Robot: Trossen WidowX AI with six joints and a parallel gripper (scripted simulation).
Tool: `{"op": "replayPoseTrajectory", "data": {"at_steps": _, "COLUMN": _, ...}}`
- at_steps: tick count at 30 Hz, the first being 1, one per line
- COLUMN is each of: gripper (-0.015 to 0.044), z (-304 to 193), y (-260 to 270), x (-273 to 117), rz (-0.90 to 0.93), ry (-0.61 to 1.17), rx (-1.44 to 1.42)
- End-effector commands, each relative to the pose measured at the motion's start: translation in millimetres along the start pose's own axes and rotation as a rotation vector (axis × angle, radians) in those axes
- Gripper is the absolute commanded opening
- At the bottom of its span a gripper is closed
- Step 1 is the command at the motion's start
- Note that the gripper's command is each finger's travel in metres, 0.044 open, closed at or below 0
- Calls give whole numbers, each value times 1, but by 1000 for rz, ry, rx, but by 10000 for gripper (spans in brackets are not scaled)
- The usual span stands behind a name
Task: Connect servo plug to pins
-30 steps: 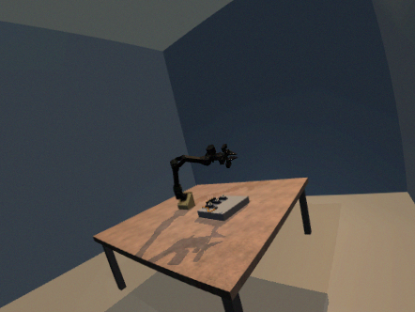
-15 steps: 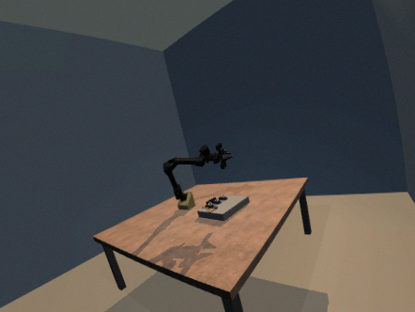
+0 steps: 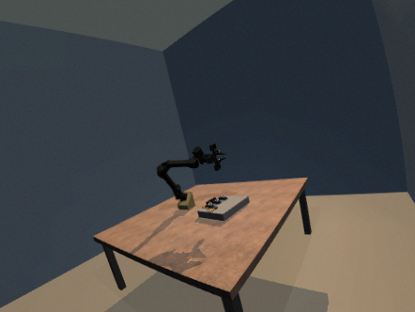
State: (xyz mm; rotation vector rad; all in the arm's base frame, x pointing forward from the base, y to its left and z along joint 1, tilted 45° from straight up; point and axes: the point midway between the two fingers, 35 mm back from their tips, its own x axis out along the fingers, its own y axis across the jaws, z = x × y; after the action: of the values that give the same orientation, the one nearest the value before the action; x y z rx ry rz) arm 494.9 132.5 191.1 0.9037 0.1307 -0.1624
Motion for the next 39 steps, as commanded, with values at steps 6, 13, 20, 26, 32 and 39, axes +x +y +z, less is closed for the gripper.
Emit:
{"op": "replayPoseTrajectory", "data": {"at_steps": 6, "gripper": 115, "z": 34, "y": 2, "x": -17, "rz": 20, "ry": -3, "rx": -106}}
{"op": "replayPoseTrajectory", "data": {"at_steps": 13, "gripper": 115, "z": 60, "y": 5, "x": -33, "rz": 43, "ry": -12, "rx": -191}}
{"op": "replayPoseTrajectory", "data": {"at_steps": 20, "gripper": 115, "z": 85, "y": 6, "x": -51, "rz": 66, "ry": -24, "rx": -277}}
{"op": "replayPoseTrajectory", "data": {"at_steps": 26, "gripper": 115, "z": 103, "y": 6, "x": -67, "rz": 84, "ry": -37, "rx": -354}}
{"op": "replayPoseTrajectory", "data": {"at_steps": 32, "gripper": 115, "z": 120, "y": 5, "x": -84, "rz": 102, "ry": -52, "rx": -429}}
{"op": "replayPoseTrajectory", "data": {"at_steps": 39, "gripper": 115, "z": 138, "y": 4, "x": -105, "rz": 123, "ry": -74, "rx": -519}}
